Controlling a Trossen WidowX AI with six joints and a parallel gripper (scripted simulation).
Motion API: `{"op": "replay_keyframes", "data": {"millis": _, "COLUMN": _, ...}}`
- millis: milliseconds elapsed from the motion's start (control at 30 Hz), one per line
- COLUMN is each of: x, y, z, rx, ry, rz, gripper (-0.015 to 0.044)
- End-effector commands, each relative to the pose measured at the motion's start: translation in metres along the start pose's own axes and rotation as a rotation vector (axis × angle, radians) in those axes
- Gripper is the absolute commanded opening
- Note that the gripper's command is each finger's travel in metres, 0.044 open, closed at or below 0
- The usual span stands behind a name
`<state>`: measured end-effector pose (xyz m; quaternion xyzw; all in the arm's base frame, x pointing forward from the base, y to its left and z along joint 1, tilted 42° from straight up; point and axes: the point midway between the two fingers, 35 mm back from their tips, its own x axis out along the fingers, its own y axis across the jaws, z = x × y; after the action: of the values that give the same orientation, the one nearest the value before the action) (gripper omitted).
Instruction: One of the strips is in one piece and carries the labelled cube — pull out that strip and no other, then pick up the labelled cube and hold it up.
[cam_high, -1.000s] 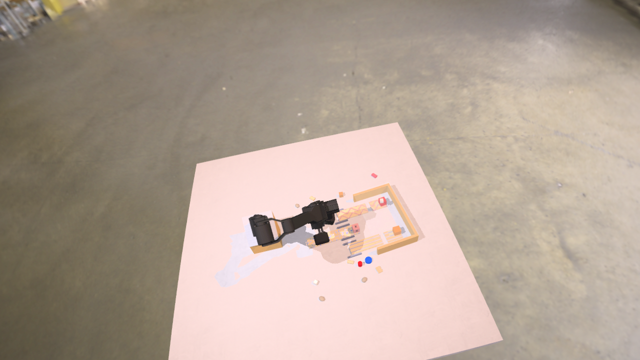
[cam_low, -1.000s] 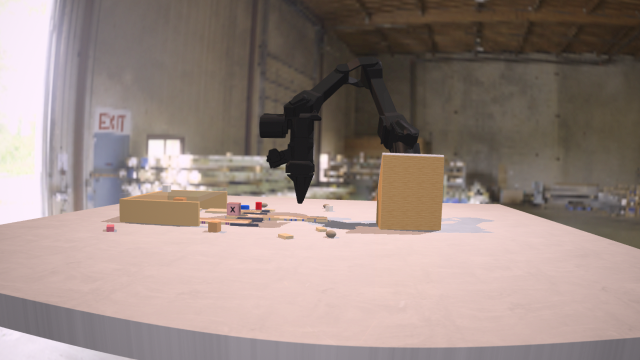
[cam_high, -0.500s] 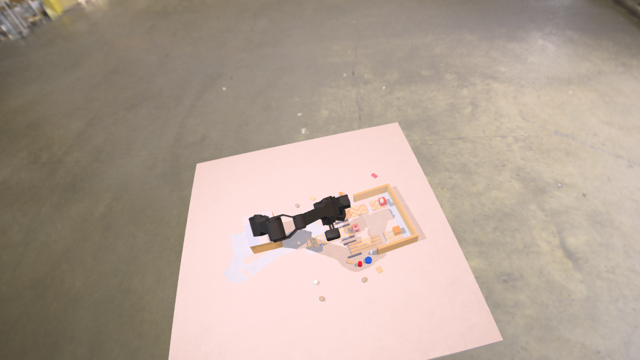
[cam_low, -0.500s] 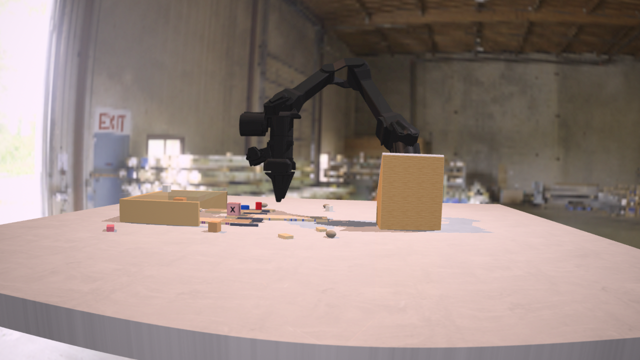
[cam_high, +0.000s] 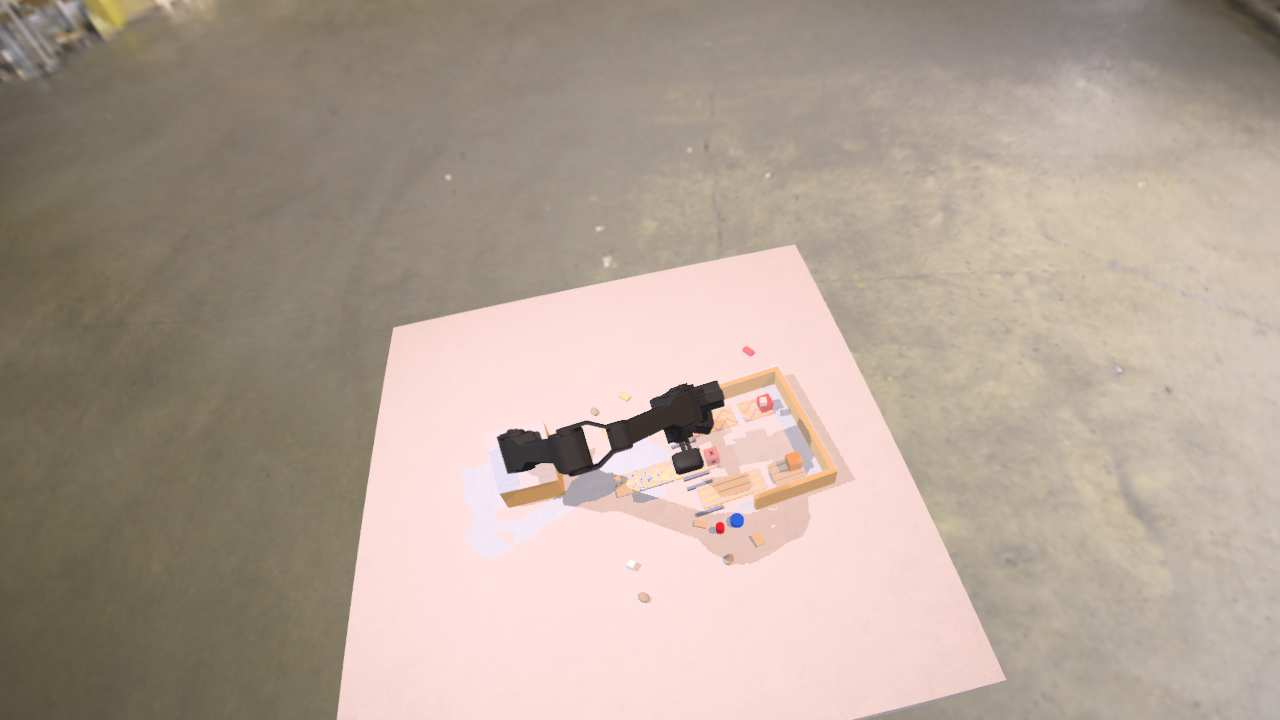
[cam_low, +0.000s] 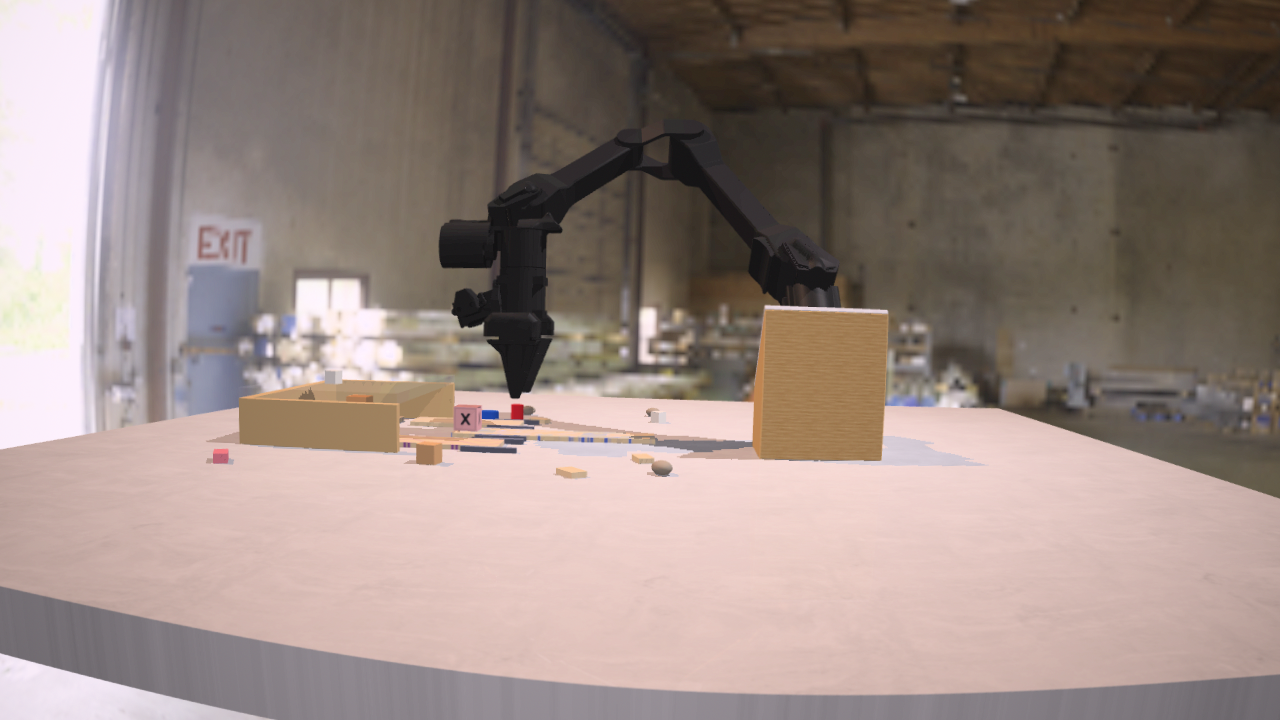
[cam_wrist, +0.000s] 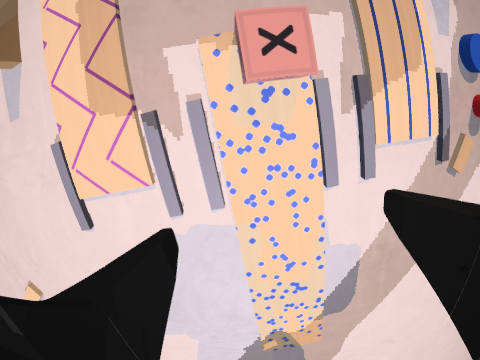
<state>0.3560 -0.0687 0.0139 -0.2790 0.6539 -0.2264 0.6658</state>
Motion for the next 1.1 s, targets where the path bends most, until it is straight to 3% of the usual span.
{"op": "replay_keyframes", "data": {"millis": 0, "x": -0.004, "y": -0.002, "z": 0.015, "rx": 0.011, "ry": -0.008, "rz": -0.002, "gripper": 0.044}}
{"op": "replay_keyframes", "data": {"millis": 600, "x": -0.015, "y": -0.01, "z": 0.068, "rx": 0.014, "ry": -0.01, "rz": -0.002, "gripper": 0.044}}
{"op": "replay_keyframes", "data": {"millis": 833, "x": -0.006, "y": -0.01, "z": 0.069, "rx": 0.014, "ry": -0.01, "rz": -0.002, "gripper": 0.0256}}
{"op": "replay_keyframes", "data": {"millis": 1067, "x": 0.005, "y": -0.01, "z": 0.07, "rx": 0.014, "ry": -0.01, "rz": -0.002, "gripper": 0.025}}
